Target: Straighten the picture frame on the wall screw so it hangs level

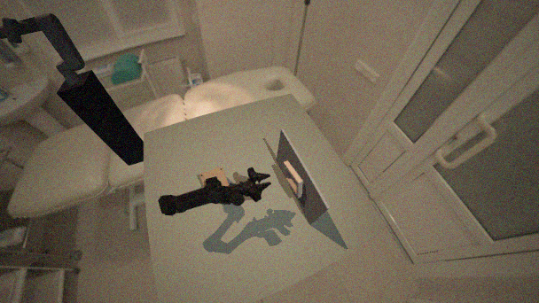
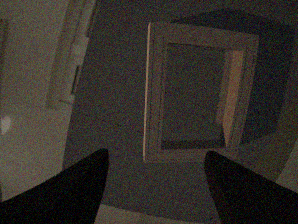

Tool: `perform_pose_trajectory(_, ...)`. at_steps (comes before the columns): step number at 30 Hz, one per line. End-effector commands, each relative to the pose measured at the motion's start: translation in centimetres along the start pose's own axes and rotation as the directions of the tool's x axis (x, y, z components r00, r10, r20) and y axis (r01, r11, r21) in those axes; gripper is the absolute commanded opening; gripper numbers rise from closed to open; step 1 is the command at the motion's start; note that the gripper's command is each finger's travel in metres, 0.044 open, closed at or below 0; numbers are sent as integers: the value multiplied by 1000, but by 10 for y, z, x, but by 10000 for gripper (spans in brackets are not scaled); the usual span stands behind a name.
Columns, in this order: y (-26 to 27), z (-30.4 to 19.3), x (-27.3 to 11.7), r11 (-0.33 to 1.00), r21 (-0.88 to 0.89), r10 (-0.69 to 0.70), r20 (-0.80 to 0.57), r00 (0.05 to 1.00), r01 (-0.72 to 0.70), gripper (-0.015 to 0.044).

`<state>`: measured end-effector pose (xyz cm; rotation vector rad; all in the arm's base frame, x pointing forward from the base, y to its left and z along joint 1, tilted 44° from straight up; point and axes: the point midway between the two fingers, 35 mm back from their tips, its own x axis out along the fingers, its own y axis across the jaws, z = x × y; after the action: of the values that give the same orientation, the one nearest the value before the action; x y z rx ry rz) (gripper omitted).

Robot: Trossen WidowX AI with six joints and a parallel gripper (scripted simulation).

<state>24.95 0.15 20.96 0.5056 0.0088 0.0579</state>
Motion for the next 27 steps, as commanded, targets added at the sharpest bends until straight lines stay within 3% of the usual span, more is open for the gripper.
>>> perform_pose_trajectory(1,-6,4,0,1000,3,13,4,1000,-13,260)
perform_pose_trajectory(11,-6,7,5,1000,3,13,4,1000,-13,260)
perform_pose_trajectory(27,-6,5,80,1000,4,14,7,1000,-14,260)
